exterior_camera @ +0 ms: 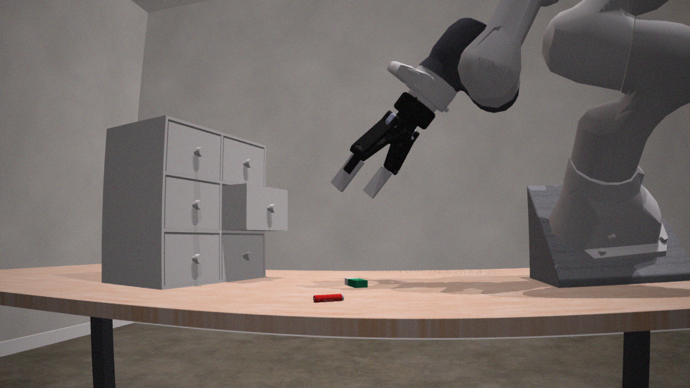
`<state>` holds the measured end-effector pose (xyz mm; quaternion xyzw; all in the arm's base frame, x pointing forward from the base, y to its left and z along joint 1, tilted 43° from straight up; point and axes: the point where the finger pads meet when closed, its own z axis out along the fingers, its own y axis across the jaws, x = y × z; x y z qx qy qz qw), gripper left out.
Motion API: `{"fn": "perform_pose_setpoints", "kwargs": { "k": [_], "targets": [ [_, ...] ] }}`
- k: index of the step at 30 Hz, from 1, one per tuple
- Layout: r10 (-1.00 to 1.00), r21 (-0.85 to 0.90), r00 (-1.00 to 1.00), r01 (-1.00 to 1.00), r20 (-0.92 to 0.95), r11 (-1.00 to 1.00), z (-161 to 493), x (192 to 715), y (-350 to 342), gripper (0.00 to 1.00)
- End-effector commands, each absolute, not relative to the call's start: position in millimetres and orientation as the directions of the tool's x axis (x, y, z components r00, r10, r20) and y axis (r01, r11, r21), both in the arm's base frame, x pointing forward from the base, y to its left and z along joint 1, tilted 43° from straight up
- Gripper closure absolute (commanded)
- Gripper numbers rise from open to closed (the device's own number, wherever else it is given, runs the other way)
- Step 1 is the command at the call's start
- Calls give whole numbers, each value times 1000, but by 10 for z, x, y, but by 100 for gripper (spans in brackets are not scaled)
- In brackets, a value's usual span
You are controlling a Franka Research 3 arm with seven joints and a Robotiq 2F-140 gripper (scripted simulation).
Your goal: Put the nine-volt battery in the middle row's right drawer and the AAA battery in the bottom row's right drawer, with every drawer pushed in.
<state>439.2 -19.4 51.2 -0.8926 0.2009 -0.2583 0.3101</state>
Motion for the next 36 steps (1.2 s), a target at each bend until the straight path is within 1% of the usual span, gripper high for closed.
{"fn": "perform_pose_setpoints", "kwargs": {
  "k": [1, 25, 36],
  "targets": [
    [-576, -657, 687, -189, 442, -730, 673, 4604, -371, 0],
    [-657, -657, 460, -188, 598, -730, 460, 4817, -235, 0],
    [-665, -657, 417, -188, 619, -730, 424, 4853, -212, 0]
  ]
}}
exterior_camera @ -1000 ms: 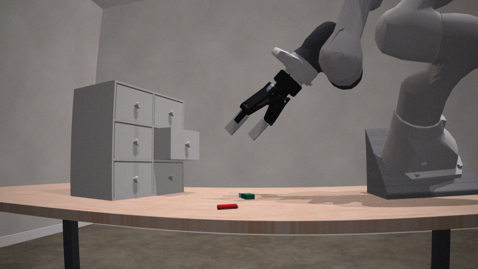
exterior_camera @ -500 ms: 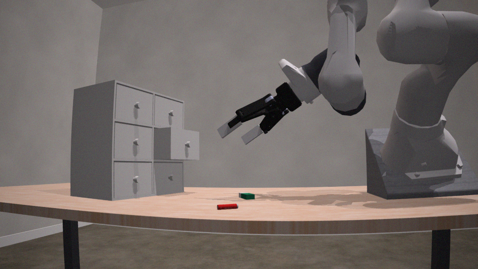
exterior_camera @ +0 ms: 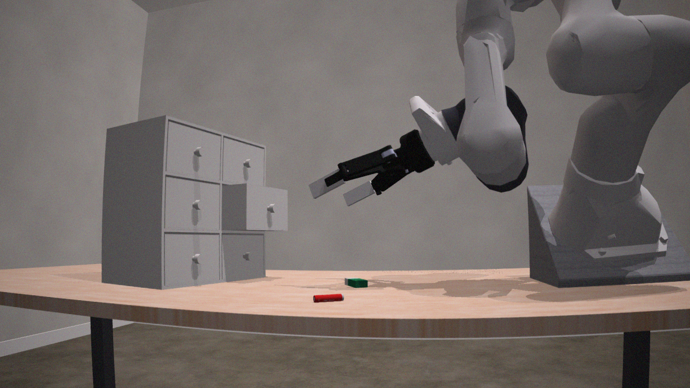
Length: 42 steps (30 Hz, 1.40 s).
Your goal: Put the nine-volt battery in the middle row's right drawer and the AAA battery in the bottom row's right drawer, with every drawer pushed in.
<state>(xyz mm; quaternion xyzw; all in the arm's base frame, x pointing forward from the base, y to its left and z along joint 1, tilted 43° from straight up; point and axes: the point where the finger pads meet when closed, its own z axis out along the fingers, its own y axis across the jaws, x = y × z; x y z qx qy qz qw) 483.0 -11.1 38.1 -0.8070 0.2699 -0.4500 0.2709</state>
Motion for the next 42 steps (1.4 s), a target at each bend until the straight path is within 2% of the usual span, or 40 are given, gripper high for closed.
{"fn": "perform_pose_setpoints", "kwargs": {
  "k": [1, 10, 11, 42],
  "targets": [
    [-666, -657, 415, -188, 620, -730, 422, 4854, -211, 0],
    [-666, -657, 411, -189, 622, -730, 417, 4856, -209, 0],
    [-666, -657, 411, -189, 622, -730, 417, 4856, -209, 100],
    [-666, -657, 411, -189, 622, -730, 370, 4965, -195, 100]
  ]
}}
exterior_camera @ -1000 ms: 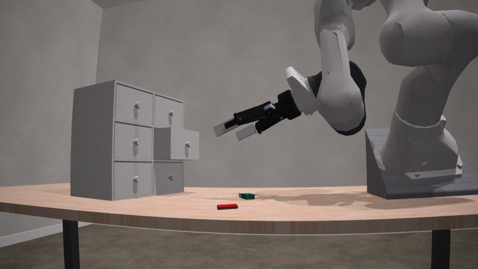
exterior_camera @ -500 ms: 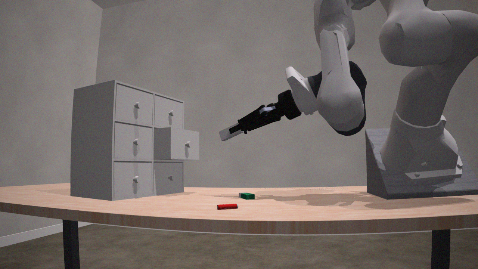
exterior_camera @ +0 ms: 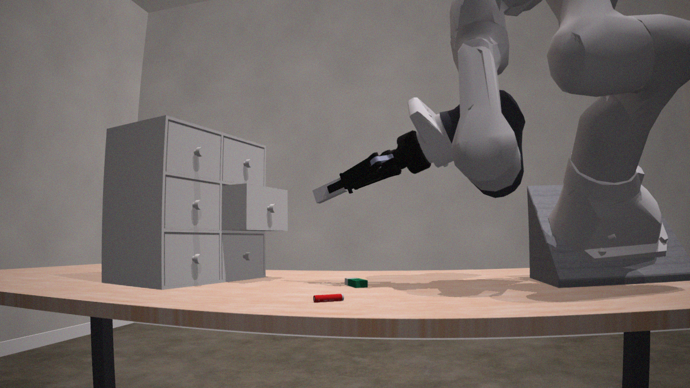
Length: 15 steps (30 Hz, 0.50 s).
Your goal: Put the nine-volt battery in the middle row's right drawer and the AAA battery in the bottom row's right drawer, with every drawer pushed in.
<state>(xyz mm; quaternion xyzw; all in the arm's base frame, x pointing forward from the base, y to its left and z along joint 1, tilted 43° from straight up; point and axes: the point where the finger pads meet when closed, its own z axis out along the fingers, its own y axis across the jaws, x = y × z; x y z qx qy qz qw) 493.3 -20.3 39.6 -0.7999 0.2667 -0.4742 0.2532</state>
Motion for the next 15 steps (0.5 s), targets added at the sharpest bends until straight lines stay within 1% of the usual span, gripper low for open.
{"fn": "perform_pose_setpoints", "kwargs": {
  "k": [1, 15],
  "targets": [
    [-666, -657, 411, -189, 622, -730, 370, 4965, -195, 100],
    [-666, -657, 411, -189, 622, -730, 194, 5373, -141, 100]
  ]
}}
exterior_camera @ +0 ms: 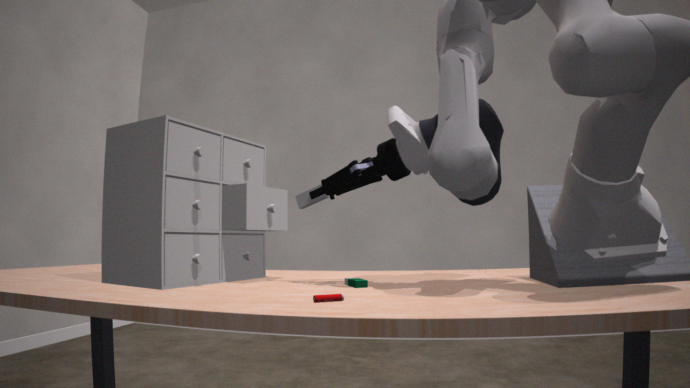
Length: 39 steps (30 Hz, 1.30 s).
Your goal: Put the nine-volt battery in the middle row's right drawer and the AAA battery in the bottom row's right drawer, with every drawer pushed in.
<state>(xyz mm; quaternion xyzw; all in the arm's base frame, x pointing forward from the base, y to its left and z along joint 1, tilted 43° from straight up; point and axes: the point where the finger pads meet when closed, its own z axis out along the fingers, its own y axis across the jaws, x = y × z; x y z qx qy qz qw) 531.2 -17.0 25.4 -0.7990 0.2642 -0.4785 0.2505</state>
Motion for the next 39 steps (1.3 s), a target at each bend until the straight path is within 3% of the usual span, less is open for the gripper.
{"fn": "perform_pose_setpoints", "kwargs": {
  "k": [1, 39],
  "targets": [
    [-666, -657, 411, -189, 622, -730, 185, 5395, -138, 100],
    [-666, -657, 411, -189, 622, -730, 147, 5478, -127, 100]
  ]
}}
